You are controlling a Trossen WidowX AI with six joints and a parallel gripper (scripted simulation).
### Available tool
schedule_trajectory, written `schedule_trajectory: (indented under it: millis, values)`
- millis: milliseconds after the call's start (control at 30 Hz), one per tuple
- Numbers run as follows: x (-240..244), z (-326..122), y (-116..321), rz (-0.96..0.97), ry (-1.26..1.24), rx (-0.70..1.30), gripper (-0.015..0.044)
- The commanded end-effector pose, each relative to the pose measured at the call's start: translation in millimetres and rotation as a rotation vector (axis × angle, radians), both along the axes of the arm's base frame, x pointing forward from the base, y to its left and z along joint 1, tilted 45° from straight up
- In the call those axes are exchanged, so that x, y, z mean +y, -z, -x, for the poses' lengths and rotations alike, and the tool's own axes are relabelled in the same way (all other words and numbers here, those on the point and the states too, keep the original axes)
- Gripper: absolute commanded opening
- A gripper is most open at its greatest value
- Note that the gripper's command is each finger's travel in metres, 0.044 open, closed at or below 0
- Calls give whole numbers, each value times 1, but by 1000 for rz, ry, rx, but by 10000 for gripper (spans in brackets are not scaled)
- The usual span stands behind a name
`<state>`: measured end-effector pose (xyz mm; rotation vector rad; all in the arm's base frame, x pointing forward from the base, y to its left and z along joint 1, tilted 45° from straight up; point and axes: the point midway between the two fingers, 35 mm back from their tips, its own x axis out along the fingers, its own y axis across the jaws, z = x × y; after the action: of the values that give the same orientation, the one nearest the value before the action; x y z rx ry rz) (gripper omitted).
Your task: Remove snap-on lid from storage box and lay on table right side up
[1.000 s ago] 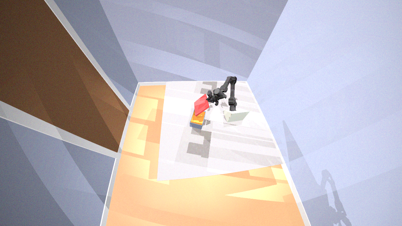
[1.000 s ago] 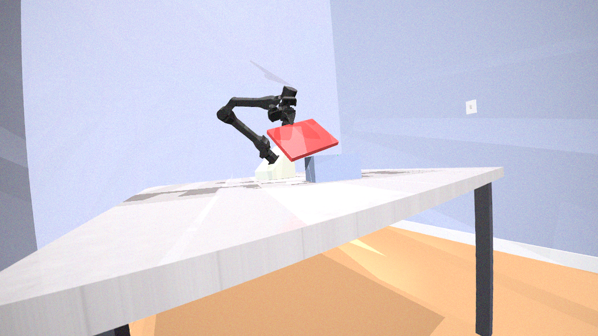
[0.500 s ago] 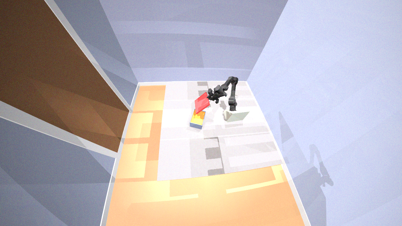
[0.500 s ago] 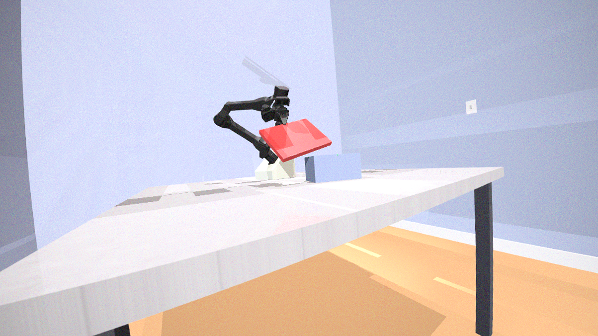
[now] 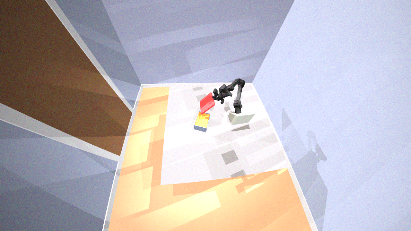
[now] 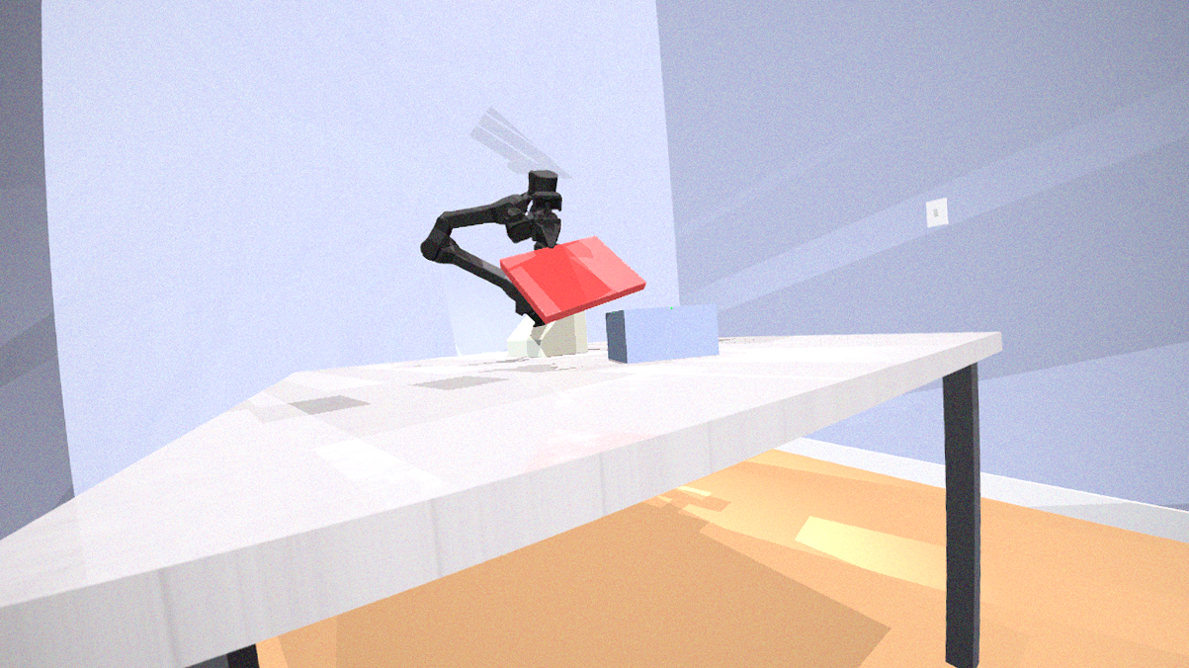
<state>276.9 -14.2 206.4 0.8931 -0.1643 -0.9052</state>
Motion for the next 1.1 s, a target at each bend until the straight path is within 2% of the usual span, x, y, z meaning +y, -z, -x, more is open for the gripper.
schedule_trajectory:
  millis: [0,1067]
  values:
    - [-5,5,-8,-5,-6,-5,0]
    - [-44,36,-48,-2,-6,-2,0]
